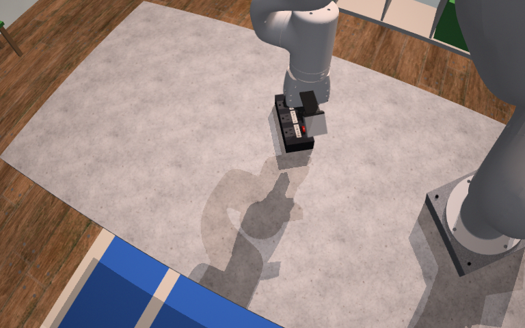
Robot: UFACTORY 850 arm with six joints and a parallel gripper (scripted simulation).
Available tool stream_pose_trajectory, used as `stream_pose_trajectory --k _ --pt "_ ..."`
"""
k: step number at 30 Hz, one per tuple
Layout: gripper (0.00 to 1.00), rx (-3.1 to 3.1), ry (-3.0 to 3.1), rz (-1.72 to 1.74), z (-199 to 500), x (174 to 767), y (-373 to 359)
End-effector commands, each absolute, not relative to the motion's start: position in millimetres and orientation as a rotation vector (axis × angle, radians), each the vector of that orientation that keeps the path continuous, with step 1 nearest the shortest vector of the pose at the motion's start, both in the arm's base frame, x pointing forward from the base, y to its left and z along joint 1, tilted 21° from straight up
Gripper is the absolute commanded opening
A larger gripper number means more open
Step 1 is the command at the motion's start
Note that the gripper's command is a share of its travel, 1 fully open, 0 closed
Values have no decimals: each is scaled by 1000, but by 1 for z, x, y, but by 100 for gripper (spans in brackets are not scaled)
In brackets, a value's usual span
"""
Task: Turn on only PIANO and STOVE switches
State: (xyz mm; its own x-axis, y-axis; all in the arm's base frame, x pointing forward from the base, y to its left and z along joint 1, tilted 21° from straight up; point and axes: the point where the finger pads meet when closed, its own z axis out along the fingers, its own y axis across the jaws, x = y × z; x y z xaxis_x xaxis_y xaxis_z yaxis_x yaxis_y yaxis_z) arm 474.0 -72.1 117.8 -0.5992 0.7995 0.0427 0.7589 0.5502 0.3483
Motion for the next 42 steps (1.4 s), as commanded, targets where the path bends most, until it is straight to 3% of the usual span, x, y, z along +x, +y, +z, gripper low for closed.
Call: stream_pose_trajectory --k 1,42 --pt "0 1341 2656 509 117 475 -72" --pt "0 1341 2656 509 79 484 -62"
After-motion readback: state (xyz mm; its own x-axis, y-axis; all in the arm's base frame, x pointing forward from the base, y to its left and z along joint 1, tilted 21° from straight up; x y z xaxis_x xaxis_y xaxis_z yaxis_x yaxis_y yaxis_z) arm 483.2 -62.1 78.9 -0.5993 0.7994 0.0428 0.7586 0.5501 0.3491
